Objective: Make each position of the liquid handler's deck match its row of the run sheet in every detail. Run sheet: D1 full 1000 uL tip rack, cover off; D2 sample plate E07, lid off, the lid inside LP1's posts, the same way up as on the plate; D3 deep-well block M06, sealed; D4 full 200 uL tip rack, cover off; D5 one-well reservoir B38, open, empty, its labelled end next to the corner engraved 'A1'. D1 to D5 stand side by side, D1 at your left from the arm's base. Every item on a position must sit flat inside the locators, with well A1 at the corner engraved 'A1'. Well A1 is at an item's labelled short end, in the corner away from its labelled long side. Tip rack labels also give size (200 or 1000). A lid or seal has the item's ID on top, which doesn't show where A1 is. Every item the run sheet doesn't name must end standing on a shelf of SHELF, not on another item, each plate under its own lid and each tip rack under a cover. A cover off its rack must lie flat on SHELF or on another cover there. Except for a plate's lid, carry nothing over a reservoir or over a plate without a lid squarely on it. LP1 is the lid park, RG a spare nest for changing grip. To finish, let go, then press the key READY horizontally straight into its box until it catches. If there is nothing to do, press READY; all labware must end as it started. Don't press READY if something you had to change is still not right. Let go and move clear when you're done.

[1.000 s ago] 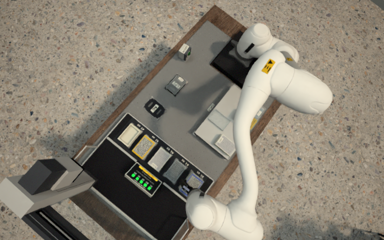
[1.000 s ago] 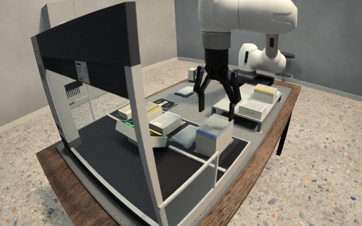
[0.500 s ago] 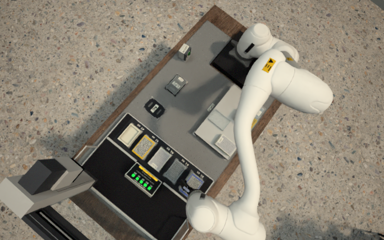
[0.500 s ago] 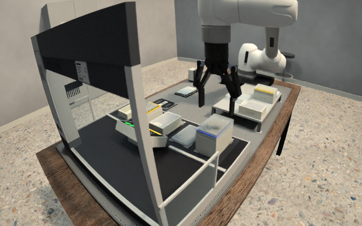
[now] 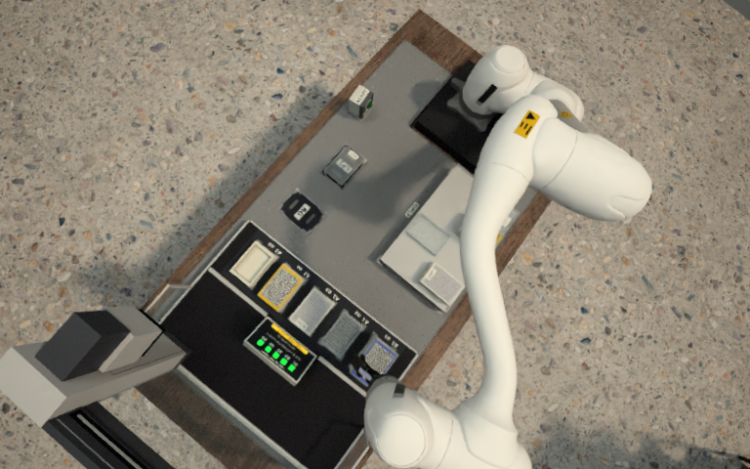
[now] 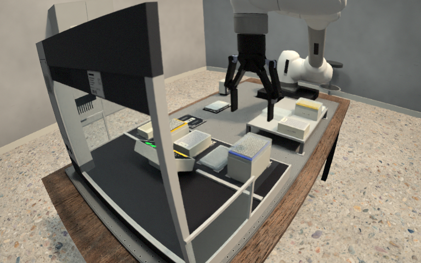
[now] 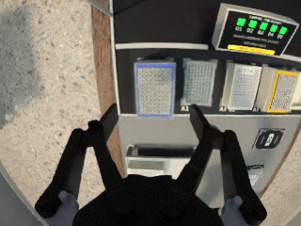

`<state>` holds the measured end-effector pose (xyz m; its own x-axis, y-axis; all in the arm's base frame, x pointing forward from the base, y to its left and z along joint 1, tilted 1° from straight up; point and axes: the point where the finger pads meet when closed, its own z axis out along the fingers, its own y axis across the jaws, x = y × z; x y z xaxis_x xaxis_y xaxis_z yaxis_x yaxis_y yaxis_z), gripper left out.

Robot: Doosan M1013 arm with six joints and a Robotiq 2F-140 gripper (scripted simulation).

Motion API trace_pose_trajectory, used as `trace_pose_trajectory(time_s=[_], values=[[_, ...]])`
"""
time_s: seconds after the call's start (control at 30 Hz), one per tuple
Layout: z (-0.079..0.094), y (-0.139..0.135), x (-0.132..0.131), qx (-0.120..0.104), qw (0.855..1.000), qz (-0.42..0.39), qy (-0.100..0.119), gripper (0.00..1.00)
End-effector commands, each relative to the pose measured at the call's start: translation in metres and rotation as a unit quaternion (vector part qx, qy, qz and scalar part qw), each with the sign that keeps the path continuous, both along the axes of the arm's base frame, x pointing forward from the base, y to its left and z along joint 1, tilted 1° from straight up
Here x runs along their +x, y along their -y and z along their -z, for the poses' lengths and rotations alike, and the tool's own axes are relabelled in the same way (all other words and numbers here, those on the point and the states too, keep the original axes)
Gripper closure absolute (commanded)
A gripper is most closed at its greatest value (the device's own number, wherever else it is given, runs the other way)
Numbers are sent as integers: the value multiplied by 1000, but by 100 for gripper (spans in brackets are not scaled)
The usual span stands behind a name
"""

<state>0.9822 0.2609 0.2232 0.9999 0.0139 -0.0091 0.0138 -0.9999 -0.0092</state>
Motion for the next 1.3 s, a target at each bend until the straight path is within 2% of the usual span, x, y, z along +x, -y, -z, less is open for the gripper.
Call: trace_pose_trajectory(time_s=[0.0, 0.33, 0.7, 0.77, 1.27], values=[[-10, 0, 0, 0, 1000, 0, 1, 21], [-35, 0, 0, 0, 1000, 0, 1, 21], [-35, 42, -27, 0, 1000, 7, 1, 21], [-35, 42, -27, 0, 1000, 7, 1, 21], [-35, 105, -68, 0, 1000, 7, 1, 21]])
